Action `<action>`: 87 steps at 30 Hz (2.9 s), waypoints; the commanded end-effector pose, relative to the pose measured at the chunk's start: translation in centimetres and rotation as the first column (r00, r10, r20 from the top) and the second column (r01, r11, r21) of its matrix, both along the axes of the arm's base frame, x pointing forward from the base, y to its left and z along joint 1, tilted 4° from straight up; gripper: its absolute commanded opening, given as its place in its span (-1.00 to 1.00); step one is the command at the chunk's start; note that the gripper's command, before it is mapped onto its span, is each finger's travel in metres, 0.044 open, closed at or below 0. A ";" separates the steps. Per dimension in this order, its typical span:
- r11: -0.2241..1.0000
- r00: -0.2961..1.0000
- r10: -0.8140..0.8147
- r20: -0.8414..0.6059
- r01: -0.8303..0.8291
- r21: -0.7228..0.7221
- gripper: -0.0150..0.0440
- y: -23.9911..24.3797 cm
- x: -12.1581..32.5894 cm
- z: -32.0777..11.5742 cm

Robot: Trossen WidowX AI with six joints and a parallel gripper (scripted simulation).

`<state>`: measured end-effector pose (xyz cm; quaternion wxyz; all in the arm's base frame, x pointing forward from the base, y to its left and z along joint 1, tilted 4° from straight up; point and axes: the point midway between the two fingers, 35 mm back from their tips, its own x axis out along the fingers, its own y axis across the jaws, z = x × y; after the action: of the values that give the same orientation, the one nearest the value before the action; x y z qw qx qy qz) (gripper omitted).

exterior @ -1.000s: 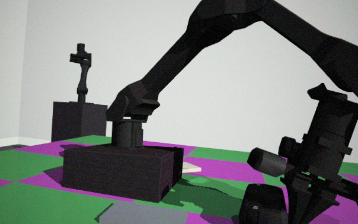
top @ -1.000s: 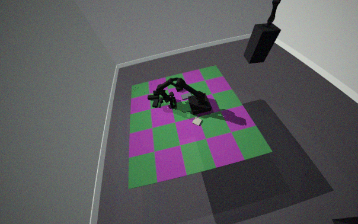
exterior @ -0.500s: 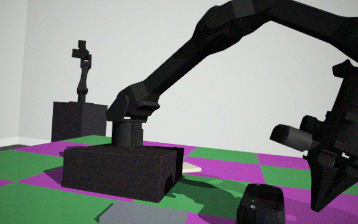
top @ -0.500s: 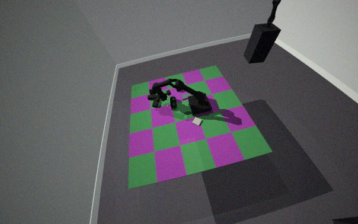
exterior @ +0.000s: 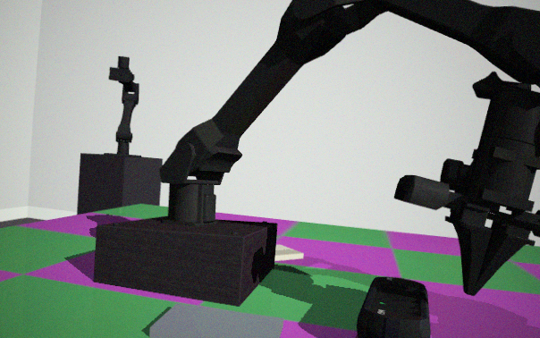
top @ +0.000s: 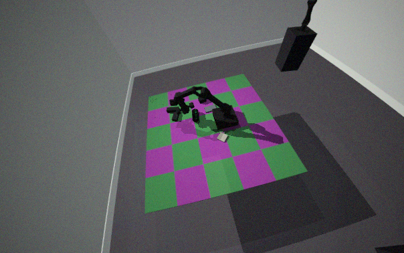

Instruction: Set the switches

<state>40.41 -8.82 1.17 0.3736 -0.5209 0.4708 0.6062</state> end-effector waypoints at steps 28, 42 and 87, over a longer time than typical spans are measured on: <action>0.969 0.882 -0.241 0.404 0.194 0.155 -0.49 5.6 -14.2 -0.8; 0.969 0.882 -0.241 0.404 0.195 0.152 -0.49 5.7 -14.1 -0.7; 0.949 0.964 -0.247 0.095 0.221 0.227 1.00 -5.2 -7.3 2.1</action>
<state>33.09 -13.96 3.62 0.5256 -0.4574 0.4400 0.5665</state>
